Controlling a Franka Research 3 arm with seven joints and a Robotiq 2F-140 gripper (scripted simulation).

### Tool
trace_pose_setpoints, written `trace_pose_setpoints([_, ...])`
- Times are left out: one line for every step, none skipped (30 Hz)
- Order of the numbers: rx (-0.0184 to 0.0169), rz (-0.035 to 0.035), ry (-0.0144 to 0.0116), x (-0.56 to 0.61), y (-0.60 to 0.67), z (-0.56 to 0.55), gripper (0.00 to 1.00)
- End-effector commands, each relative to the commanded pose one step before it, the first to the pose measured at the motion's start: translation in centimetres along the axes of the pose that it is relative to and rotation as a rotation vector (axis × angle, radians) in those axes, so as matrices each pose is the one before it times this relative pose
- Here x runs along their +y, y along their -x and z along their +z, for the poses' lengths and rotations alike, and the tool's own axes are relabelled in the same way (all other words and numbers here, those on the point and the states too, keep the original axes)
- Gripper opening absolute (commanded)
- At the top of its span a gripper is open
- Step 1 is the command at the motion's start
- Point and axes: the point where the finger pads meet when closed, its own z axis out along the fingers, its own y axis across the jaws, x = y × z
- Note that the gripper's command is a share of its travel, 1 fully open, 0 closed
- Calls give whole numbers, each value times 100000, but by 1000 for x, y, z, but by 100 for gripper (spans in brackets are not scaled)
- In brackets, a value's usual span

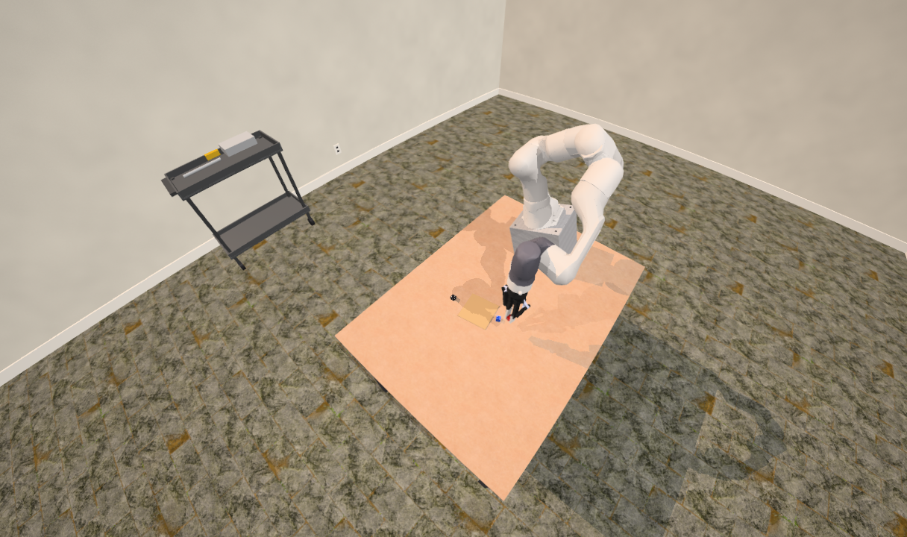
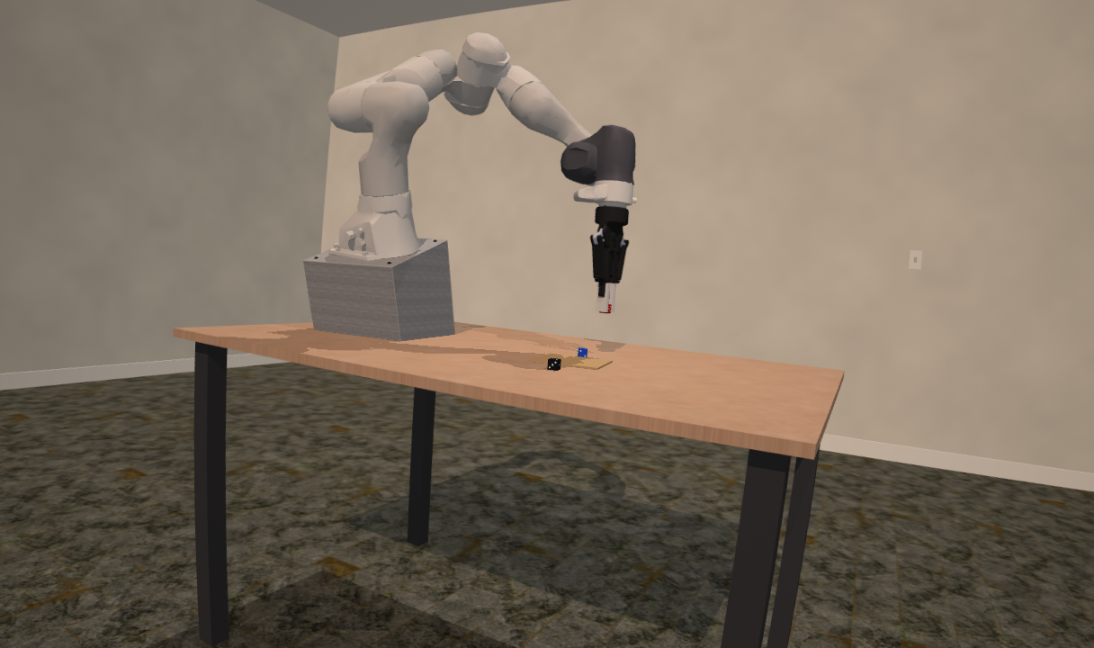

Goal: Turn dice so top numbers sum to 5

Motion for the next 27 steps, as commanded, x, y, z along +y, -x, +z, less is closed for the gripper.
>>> trace_pose_setpoints([1018, 1523, -500, -185, -314, -10, 9])
trace_pose_setpoints([0, 0, 0, 0, 0, 0, 9])
trace_pose_setpoints([0, 0, 0, 0, 0, 0, 9])
trace_pose_setpoints([0, 0, 0, 0, 0, 0, 9])
trace_pose_setpoints([-16, -208, -1, -145, 21, -5, 9])
trace_pose_setpoints([-85, -1196, -8, -837, 105, -28, 9])
trace_pose_setpoints([-149, -2534, -24, -1781, 136, -55, 9])
trace_pose_setpoints([-141, -3686, -43, -2593, -31, -71, 9])
trace_pose_setpoints([-51, -4305, -40, -2948, -395, -72, 9])
trace_pose_setpoints([0, 0, 0, -46, -3, -2, 9])
trace_pose_setpoints([65, -4245, -1, -2862, -779, -68, 9])
trace_pose_setpoints([0, 0, 0, 0, 0, 0, 9])
trace_pose_setpoints([0, 0, 0, 0, 0, 0, 9])
trace_pose_setpoints([0, 0, 0, 0, 0, 0, 9])
trace_pose_setpoints([0, 0, 0, 0, 0, 0, 9])
trace_pose_setpoints([0, 0, 0, 0, 0, 0, 9])
trace_pose_setpoints([0, 0, 0, 0, 0, 0, 9])
trace_pose_setpoints([56, -1721, 18, -1116, -438, -27, 9])
trace_pose_setpoints([59, -1423, 24, -901, -409, -22, 9])
trace_pose_setpoints([18, -397, 8, -247, -123, -6, 9])
trace_pose_setpoints([90, -1754, 47, -1073, -572, -28, 9])
trace_pose_setpoints([36, -632, 21, -376, -223, -10, 9])
trace_pose_setpoints([62, -1026, 39, -601, -377, -17, 9])
trace_pose_setpoints([5, -87, 4, -50, -33, -1, 9])
trace_pose_setpoints([12, -192, 8, -111, -74, -3, 9])
trace_pose_setpoints([0, 0, 0, 0, 0, 0, 9])
trace_pose_setpoints([0, 0, 0, 0, 0, 0, 9])
